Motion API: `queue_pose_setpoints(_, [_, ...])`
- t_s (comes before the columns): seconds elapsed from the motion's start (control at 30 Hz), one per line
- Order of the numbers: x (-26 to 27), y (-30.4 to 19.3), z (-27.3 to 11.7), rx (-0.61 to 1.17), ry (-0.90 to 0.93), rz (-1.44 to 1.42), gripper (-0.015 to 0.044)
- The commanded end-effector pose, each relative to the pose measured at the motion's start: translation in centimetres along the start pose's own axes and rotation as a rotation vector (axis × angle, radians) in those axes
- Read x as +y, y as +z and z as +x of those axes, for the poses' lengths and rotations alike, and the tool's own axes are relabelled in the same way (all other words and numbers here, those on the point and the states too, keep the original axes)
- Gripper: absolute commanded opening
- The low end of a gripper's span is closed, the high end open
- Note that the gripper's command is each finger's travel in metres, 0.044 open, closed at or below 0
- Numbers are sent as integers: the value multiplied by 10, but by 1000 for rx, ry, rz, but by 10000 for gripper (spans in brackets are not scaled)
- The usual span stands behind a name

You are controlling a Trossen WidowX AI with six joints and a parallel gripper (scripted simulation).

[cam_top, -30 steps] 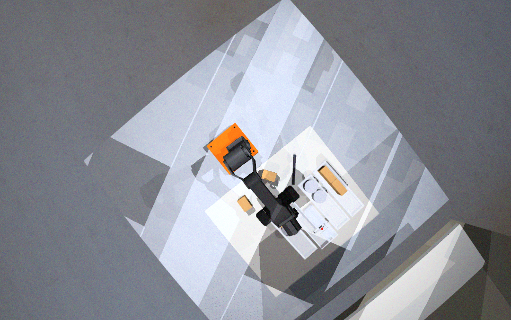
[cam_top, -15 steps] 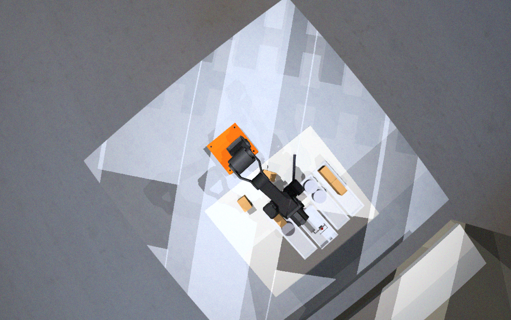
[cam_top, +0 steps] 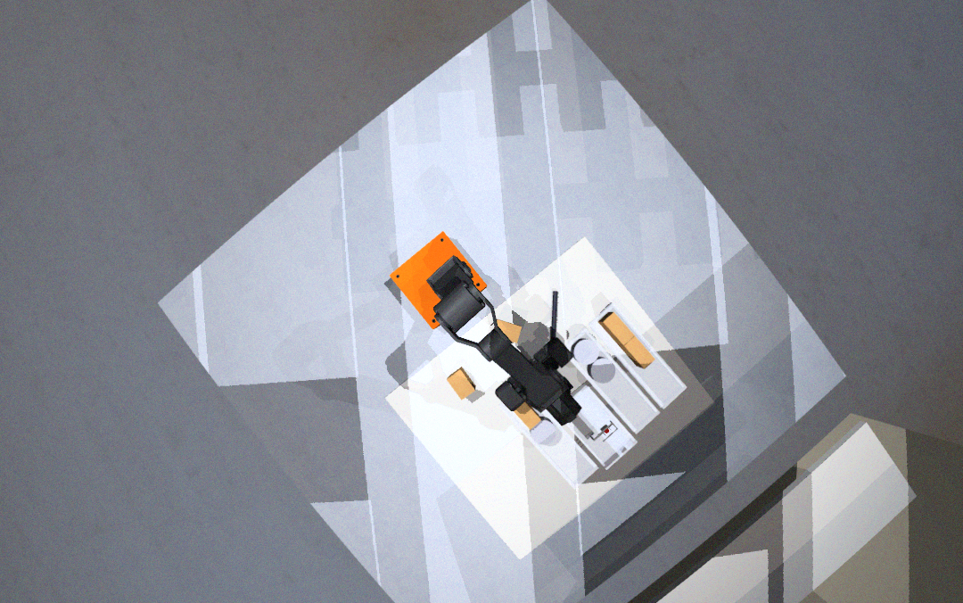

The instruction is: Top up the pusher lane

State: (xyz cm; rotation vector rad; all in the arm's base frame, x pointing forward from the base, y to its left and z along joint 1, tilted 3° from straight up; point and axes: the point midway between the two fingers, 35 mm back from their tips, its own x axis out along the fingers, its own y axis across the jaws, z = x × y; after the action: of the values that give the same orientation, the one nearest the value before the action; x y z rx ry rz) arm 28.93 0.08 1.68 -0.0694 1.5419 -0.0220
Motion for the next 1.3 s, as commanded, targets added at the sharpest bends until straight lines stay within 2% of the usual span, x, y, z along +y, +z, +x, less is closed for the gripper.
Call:
queue_pose_setpoints(0.0, [0,3,-1,-5,2,5,0])
queue_pose_setpoints(1.27, [0,20,-1,-6,2,5,0])
